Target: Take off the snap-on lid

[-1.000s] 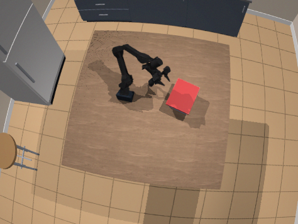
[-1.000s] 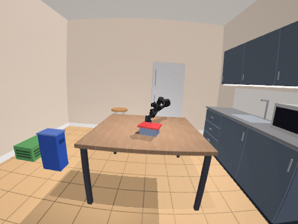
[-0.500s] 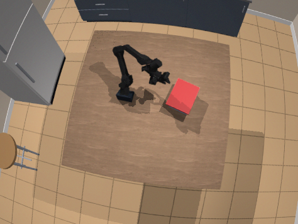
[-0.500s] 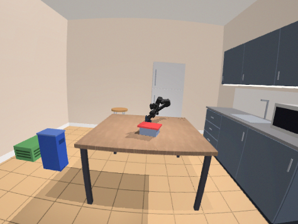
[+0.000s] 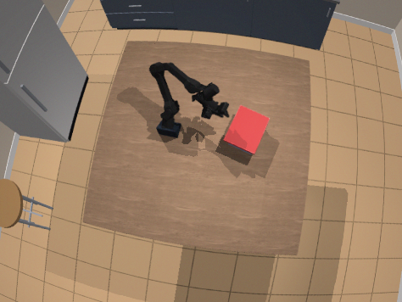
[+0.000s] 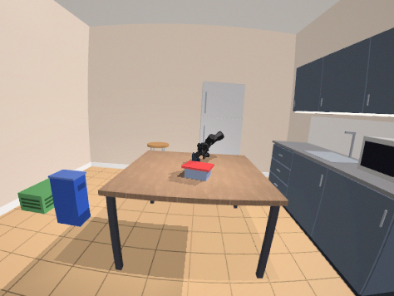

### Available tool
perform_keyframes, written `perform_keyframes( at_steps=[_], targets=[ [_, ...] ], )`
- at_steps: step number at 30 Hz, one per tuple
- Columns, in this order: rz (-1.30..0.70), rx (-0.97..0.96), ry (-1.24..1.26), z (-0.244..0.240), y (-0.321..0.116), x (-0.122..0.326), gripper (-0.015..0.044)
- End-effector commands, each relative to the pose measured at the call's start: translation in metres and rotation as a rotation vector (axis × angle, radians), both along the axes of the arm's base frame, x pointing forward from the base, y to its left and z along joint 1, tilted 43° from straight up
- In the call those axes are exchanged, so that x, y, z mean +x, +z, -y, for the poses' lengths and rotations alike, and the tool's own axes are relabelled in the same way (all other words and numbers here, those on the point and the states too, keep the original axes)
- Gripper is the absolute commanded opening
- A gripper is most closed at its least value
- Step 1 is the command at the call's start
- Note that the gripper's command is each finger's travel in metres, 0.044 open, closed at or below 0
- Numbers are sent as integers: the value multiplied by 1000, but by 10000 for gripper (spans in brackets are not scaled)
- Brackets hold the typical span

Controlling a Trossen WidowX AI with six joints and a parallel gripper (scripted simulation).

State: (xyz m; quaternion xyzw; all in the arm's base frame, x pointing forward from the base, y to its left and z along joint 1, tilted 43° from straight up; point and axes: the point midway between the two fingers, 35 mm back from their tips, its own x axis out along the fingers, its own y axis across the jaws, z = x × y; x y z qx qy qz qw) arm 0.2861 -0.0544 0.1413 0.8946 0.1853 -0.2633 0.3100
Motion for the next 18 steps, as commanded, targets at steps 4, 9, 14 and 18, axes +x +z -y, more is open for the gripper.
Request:
perform_keyframes(
  at_steps=[4, 9, 14, 18],
  targets=[
    [14, -8, -11, -2, -3, 4, 235],
    [14, -8, -11, -2, -7, 11, 235],
    [14, -8, -11, -3, -11, 18, 235],
    [14, -9, -10, -4, -14, 23, 235]
  ],
)
